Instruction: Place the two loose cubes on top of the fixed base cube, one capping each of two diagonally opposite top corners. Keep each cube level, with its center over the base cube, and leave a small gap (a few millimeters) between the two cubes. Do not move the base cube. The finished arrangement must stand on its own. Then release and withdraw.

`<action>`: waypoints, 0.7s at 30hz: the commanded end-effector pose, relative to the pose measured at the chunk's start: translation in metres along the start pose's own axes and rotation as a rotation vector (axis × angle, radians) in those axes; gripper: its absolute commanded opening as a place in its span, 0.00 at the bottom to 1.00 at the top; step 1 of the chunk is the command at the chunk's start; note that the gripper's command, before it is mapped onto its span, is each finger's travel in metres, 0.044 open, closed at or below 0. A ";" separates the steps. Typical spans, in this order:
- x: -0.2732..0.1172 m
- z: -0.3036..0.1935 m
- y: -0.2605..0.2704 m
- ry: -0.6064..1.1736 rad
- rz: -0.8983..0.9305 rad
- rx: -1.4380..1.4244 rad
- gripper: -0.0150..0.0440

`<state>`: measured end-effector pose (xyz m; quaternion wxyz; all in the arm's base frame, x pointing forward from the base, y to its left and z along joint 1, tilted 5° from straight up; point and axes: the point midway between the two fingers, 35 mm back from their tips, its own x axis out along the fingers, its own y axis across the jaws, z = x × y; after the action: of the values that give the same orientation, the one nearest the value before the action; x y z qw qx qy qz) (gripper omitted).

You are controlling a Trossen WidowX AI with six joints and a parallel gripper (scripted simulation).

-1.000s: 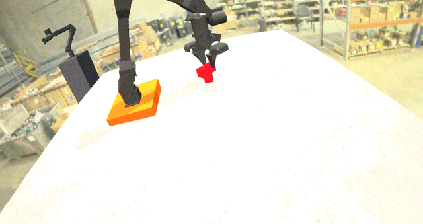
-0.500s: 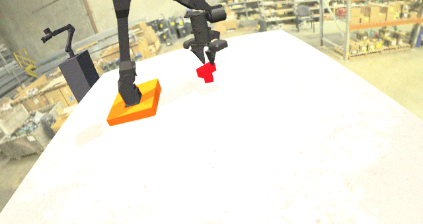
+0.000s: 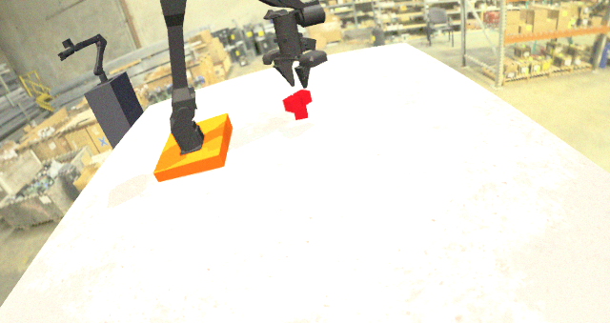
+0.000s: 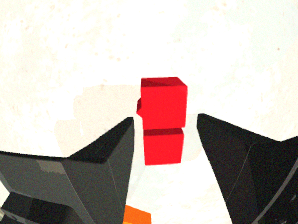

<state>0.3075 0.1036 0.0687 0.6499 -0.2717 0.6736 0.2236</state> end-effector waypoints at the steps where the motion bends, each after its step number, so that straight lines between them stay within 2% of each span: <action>1: -0.008 0.001 -0.001 -0.012 -0.004 0.004 0.60; 21: -0.033 0.001 0.000 -0.012 -0.004 0.004 0.60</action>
<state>0.3078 0.1055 0.0949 0.6505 -0.2717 0.6731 0.2235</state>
